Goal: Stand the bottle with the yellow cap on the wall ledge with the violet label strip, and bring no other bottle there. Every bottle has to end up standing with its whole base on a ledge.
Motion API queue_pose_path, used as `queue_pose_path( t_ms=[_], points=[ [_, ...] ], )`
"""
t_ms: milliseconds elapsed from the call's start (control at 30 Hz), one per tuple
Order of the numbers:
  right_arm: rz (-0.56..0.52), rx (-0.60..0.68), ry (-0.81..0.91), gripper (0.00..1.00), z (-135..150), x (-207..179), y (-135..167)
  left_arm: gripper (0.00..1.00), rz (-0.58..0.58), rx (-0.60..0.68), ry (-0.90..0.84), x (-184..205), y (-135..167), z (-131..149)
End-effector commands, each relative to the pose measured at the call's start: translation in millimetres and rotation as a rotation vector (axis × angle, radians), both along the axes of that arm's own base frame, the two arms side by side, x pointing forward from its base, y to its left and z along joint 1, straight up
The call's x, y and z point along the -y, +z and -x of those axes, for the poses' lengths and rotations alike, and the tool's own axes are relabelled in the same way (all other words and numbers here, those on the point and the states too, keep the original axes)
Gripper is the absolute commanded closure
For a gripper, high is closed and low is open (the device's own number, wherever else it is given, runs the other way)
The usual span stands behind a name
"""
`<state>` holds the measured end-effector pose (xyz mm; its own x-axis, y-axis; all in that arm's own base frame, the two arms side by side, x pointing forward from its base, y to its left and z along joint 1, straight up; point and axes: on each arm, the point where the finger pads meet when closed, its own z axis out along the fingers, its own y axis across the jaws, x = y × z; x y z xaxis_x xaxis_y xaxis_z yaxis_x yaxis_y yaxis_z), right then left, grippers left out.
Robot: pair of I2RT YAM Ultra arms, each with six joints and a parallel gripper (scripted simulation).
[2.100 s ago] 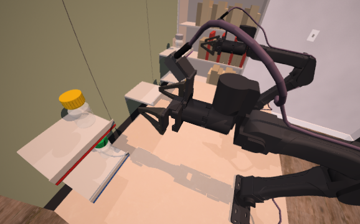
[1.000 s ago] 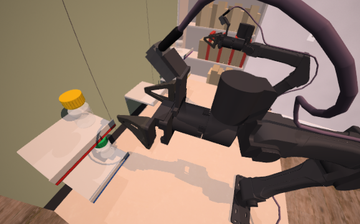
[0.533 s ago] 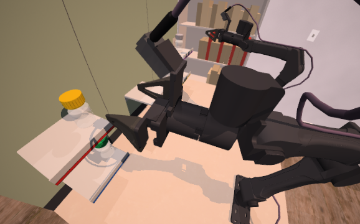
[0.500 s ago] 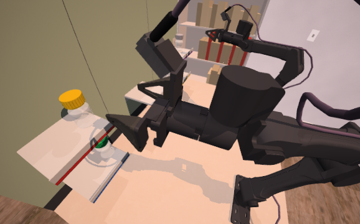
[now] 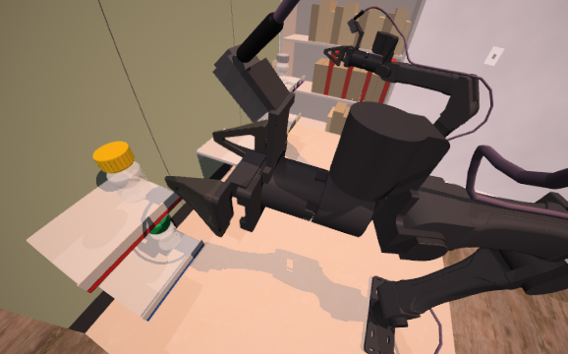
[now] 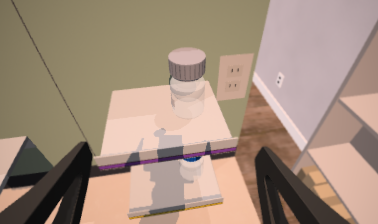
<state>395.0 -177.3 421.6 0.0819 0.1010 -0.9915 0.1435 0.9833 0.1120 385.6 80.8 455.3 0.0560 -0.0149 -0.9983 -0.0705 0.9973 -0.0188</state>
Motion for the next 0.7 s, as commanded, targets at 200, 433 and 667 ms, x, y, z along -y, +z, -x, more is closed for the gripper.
queue_pose_path(
  t_ms=[200, 433, 667],
  points=[
    [-0.02, -0.048, 0.068, 0.0, -33.9, -44.4, 20.0, 0.06, -0.036, 0.057, 0.023, -2.5, 3.2, -59.4],
    [-0.026, -0.143, 0.288, 0.0, -87.4, -170.3, 34.1, 0.06, -0.031, 0.008, 0.015, -1.4, -27.2, -111.7],
    [0.002, -0.212, 0.509, 0.0, -93.4, -303.8, 36.8, 0.06, -0.029, -0.013, 0.011, -0.5, -40.9, -135.1]
  ],
)
